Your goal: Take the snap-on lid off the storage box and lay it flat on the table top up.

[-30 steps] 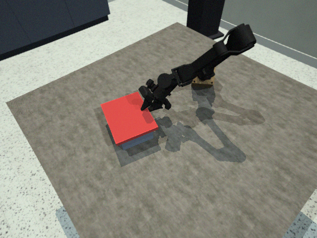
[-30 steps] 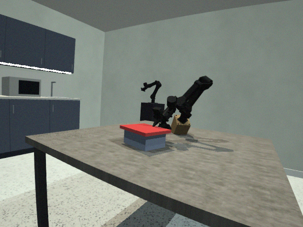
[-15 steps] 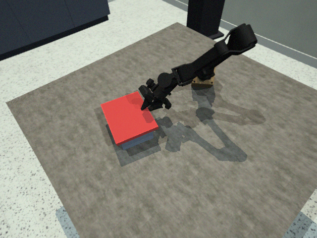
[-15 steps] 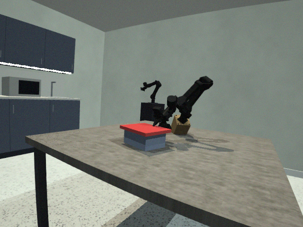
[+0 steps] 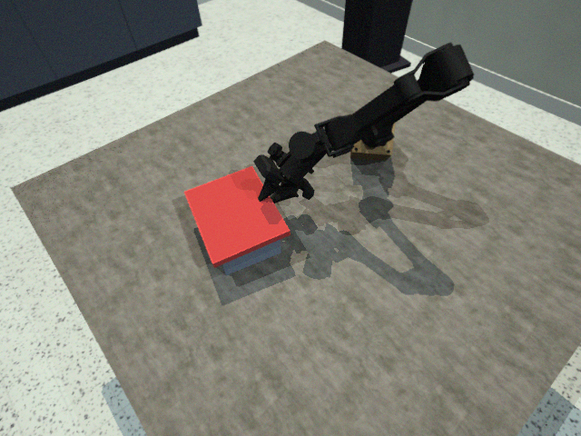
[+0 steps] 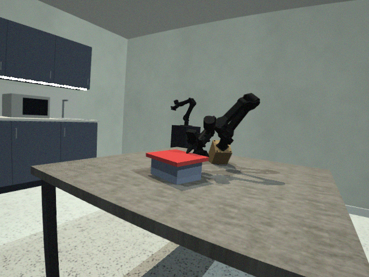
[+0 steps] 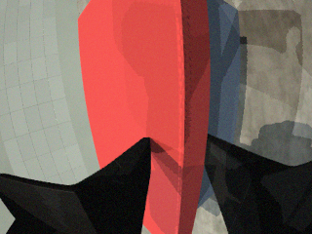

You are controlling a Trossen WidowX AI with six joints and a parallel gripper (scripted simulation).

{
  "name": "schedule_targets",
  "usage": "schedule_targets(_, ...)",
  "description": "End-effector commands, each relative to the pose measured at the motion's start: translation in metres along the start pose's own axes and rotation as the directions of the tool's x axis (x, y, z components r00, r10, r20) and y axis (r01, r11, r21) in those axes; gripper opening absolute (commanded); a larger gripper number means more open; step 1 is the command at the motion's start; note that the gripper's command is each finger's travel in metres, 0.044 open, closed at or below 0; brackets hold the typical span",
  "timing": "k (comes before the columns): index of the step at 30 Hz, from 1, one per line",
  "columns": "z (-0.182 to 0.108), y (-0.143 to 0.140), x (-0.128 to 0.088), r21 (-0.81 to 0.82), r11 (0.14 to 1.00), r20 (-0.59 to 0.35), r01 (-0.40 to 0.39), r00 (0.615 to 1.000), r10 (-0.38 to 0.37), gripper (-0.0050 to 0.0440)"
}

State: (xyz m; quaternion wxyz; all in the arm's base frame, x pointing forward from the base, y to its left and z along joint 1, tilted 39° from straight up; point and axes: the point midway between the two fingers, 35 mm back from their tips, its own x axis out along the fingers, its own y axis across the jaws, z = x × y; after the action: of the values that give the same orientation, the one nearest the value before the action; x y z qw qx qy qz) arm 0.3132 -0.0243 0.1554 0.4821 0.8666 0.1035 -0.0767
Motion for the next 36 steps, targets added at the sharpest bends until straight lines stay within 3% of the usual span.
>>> schedule_targets(1, 0.0, 0.001, -0.001, -0.001, 1.0, 0.0, 0.002, 1.0, -0.002, -0.005)
schedule_targets(36, 0.0, 0.024, -0.01, 0.002, 1.0, 0.002, -0.001, 1.0, 0.001, -0.005)
